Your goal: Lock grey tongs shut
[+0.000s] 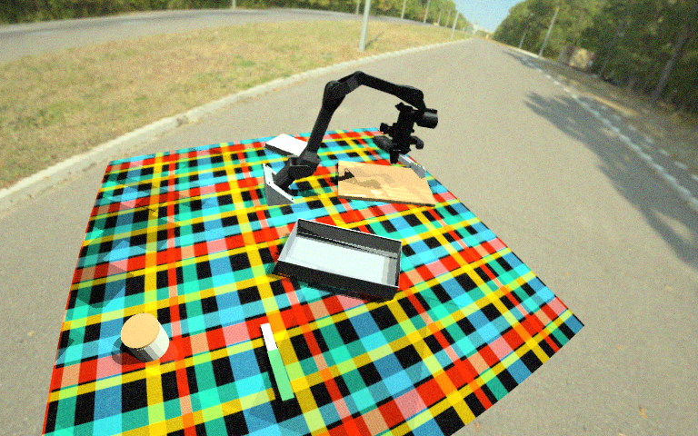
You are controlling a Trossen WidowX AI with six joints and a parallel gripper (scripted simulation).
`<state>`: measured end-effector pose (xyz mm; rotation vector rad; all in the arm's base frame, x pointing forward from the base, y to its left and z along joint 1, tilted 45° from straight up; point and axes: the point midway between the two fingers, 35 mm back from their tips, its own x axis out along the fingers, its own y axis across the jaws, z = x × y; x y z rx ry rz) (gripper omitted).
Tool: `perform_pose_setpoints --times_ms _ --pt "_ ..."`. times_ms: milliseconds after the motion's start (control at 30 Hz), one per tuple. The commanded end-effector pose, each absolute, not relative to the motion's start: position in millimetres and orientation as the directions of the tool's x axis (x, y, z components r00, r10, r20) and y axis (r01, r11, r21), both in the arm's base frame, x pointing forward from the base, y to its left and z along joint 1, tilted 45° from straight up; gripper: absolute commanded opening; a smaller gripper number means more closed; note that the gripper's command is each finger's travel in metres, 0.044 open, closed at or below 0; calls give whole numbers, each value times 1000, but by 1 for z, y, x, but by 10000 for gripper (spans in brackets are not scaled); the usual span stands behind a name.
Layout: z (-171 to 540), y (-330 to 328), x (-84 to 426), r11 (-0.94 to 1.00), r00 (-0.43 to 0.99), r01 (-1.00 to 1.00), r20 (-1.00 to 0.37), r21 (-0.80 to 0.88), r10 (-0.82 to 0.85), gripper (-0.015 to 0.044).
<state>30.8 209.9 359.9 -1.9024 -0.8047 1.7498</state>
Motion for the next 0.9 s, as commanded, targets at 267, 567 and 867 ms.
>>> perform_pose_setpoints --times_ms 267,567,867 --pt "368 203 13 -581 26 597 -710 -554 704 -150" --pt "373 198 2 -382 12 838 -688 -389 726 -150" --pt "373 198 2 -378 12 842 -687 -385 726 -150"
